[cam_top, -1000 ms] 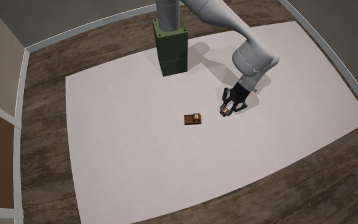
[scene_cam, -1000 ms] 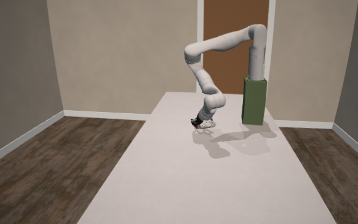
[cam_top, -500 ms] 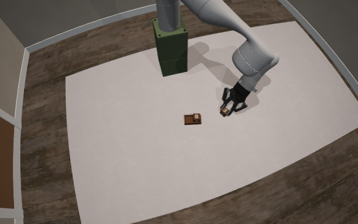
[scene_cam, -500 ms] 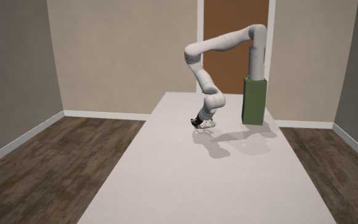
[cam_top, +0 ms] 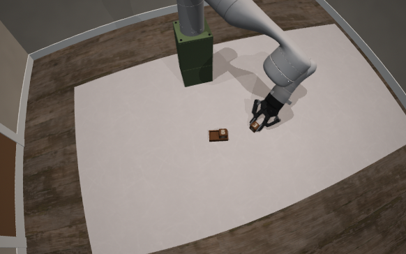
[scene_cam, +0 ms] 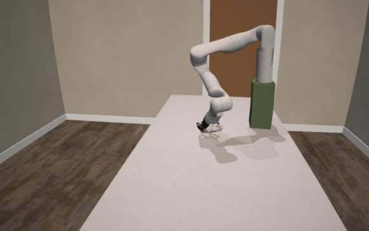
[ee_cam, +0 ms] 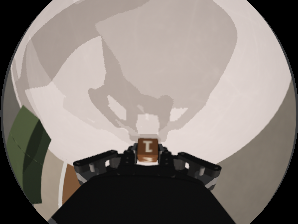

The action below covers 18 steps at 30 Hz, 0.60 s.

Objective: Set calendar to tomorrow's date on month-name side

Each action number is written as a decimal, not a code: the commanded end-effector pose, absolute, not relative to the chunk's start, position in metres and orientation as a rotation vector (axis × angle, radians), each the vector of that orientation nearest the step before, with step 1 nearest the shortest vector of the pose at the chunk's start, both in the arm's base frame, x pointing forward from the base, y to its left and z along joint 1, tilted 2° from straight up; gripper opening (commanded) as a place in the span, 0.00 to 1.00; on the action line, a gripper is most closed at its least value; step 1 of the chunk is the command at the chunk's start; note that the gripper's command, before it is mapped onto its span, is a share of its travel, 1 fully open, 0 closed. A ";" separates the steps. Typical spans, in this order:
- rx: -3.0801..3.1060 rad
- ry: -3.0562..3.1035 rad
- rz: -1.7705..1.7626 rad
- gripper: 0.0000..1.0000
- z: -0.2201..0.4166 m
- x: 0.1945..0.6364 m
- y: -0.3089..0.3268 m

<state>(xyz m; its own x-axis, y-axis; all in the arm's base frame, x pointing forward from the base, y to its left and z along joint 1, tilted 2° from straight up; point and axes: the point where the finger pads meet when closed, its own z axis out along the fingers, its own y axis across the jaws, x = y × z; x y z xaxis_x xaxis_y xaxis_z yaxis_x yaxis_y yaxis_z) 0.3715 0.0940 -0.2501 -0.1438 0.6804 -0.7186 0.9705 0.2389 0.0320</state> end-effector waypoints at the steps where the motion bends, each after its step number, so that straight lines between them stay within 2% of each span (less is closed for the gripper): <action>1: 1.508 1.897 -0.602 0.26 -0.249 0.372 0.094; 18: 1.508 1.897 -0.602 0.26 -0.208 0.371 0.095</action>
<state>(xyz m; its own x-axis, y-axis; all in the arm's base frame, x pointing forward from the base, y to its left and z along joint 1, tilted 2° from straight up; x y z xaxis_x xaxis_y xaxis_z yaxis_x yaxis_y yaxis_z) 0.3648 0.0937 -0.2195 -0.1486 0.6774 -0.7204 0.9714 0.2365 0.0220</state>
